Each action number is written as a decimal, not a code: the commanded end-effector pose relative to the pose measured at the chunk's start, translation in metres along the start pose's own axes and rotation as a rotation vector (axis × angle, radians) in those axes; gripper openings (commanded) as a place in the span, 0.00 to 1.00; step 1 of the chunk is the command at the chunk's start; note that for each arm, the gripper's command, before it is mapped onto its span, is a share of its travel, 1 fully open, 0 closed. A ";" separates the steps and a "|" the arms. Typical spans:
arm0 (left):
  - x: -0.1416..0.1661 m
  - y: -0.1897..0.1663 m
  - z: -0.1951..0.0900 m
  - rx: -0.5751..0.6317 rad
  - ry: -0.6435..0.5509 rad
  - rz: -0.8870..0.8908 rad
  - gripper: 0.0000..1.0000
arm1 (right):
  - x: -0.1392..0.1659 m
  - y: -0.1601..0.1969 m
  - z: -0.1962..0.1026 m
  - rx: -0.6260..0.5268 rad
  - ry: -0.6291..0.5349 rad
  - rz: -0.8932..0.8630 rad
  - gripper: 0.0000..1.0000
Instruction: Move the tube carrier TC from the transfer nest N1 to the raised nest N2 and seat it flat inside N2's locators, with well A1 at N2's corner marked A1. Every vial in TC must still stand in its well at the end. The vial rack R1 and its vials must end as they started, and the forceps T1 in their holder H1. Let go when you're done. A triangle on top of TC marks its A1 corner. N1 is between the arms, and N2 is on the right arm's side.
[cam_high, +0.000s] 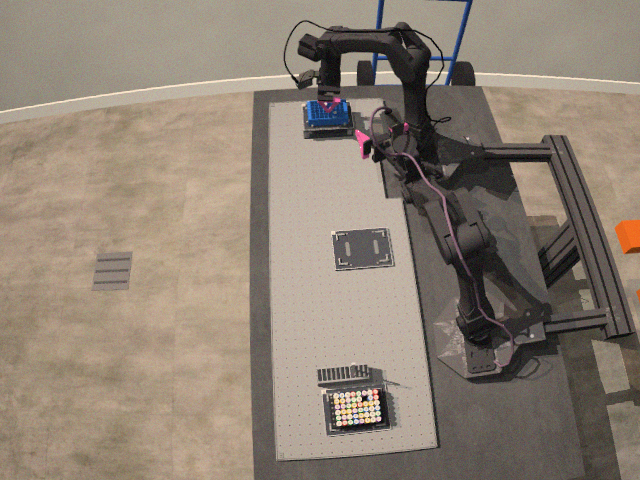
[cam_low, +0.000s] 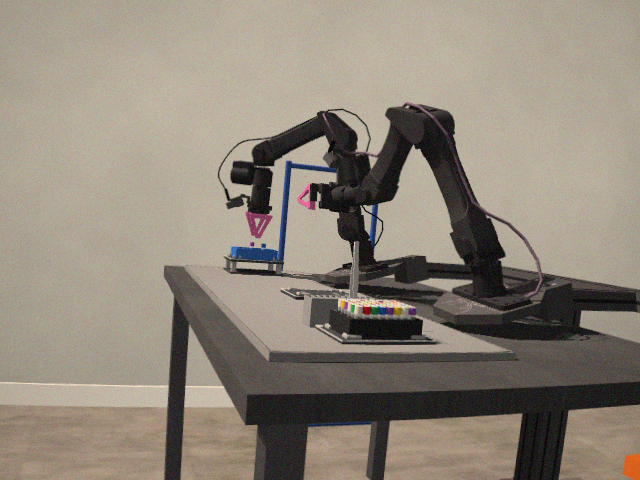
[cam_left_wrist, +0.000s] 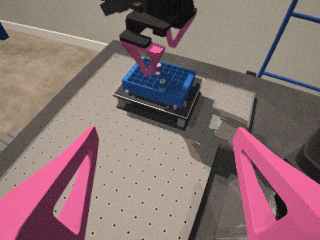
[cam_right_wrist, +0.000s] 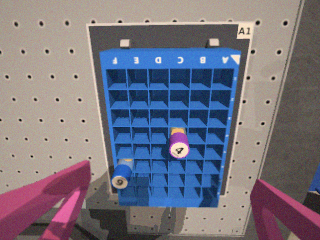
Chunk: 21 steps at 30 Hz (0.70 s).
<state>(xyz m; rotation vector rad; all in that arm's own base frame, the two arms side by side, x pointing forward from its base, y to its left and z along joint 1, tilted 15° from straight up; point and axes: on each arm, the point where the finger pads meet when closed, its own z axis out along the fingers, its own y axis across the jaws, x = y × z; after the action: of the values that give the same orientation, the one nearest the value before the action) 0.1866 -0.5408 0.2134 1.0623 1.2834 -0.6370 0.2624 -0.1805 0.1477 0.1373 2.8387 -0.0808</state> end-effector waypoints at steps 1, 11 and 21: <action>-0.021 0.001 0.002 0.003 -0.049 -0.005 1.00 | -0.001 -0.005 -0.024 0.069 -0.126 0.178 1.00; -0.021 0.001 0.002 0.003 -0.049 -0.005 1.00 | 0.016 0.003 -0.050 0.125 -0.331 0.476 1.00; -0.021 0.001 0.002 0.003 -0.049 -0.005 1.00 | 0.033 0.011 -0.055 0.138 -0.401 0.568 1.00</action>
<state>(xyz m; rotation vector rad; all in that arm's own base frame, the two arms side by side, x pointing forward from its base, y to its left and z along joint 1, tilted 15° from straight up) 0.1866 -0.5408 0.2134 1.0623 1.2834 -0.6370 0.2170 -0.1582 0.1804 0.7970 2.3750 -0.1331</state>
